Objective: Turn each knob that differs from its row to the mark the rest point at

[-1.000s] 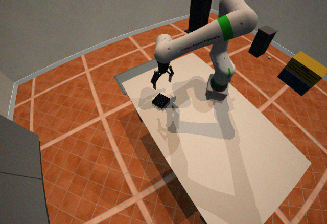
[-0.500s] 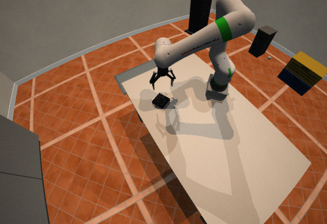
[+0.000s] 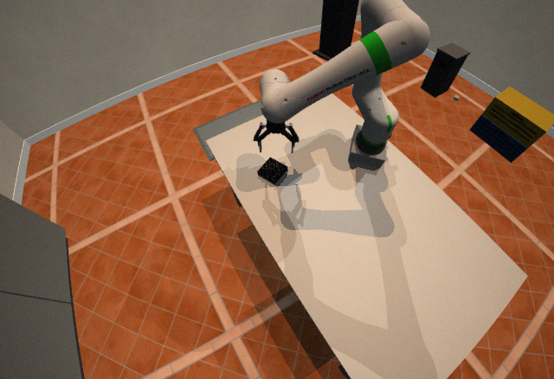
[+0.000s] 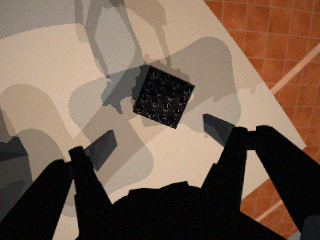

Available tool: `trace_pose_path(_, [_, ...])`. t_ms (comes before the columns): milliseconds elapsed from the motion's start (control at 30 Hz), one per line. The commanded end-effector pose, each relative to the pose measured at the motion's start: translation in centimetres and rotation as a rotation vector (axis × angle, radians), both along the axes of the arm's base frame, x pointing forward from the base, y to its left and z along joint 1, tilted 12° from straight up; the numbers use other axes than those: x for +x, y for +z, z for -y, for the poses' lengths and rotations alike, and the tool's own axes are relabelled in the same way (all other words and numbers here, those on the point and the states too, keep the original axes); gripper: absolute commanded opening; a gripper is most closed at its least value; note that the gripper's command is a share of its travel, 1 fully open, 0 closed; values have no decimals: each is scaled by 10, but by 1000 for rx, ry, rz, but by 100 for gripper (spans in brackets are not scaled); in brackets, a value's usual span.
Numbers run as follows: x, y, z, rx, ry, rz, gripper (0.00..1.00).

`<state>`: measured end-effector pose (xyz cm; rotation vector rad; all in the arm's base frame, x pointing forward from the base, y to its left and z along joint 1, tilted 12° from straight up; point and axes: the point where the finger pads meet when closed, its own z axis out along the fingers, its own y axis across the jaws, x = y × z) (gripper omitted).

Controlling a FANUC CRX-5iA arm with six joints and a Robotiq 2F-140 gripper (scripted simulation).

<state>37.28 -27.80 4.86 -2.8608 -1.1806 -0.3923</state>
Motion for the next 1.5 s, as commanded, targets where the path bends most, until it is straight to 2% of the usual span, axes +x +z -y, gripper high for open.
trace_pose_path(0, [3,-5,-4,21,-147,-40,100])
trace_pose_path(233, [5,-11,-8,48,-300,-74,100])
trace_pose_path(500, [7,-14,-10,61,-376,-90,100])
trace_pose_path(1467, [7,-14,-10,62,-382,-91,100])
